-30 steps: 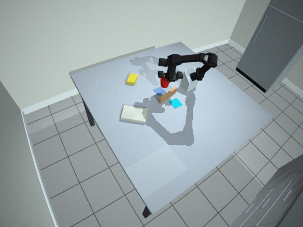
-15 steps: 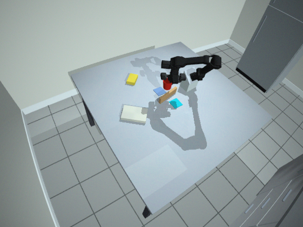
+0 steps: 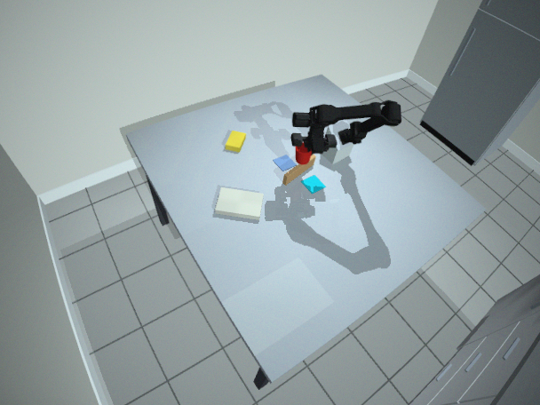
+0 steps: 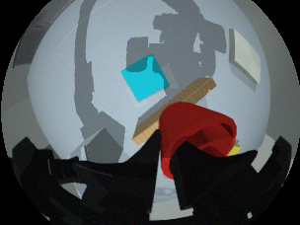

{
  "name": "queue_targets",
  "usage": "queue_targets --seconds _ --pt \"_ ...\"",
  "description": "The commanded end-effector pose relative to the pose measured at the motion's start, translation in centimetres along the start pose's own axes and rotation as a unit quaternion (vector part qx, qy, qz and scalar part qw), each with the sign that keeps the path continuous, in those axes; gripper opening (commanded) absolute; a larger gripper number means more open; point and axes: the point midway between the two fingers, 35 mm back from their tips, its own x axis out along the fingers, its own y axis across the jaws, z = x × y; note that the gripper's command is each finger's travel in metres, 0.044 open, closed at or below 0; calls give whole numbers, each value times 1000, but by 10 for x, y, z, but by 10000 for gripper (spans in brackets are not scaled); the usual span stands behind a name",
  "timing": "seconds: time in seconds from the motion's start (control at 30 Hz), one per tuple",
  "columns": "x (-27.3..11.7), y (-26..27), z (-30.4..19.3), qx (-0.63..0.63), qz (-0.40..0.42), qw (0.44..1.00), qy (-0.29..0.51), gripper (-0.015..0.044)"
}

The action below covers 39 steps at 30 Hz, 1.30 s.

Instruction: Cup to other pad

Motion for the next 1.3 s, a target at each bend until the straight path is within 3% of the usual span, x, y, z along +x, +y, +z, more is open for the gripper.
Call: queue_targets --seconds 0.0,1.27 --pt "0 7 6 3 2 1000 -1 0" --pt "-1 60 65 3 4 1000 -3 0"
